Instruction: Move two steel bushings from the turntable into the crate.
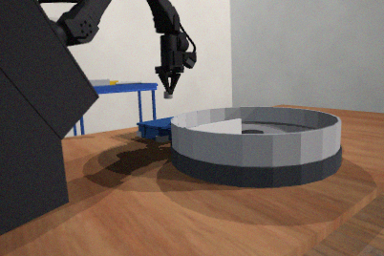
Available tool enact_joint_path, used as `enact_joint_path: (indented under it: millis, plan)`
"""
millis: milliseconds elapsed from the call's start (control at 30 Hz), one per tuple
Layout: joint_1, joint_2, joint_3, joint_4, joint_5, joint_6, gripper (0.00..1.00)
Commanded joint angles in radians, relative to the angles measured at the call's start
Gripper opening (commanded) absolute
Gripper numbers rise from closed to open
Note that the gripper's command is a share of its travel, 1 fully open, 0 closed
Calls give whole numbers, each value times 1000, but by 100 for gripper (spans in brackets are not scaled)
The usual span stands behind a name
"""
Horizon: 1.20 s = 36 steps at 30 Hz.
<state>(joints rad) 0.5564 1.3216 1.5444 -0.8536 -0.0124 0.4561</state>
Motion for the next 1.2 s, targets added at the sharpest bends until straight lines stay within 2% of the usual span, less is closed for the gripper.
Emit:
enact_joint_path:
  millis: [0,1033,1133,1167]
  plan:
    - [7,-41,24,14,13,7,0]
    - [7,-40,20,18,13,7,0]
    - [8,-28,-20,31,14,7,0]
    - [9,10,-27,41,14,7,0]
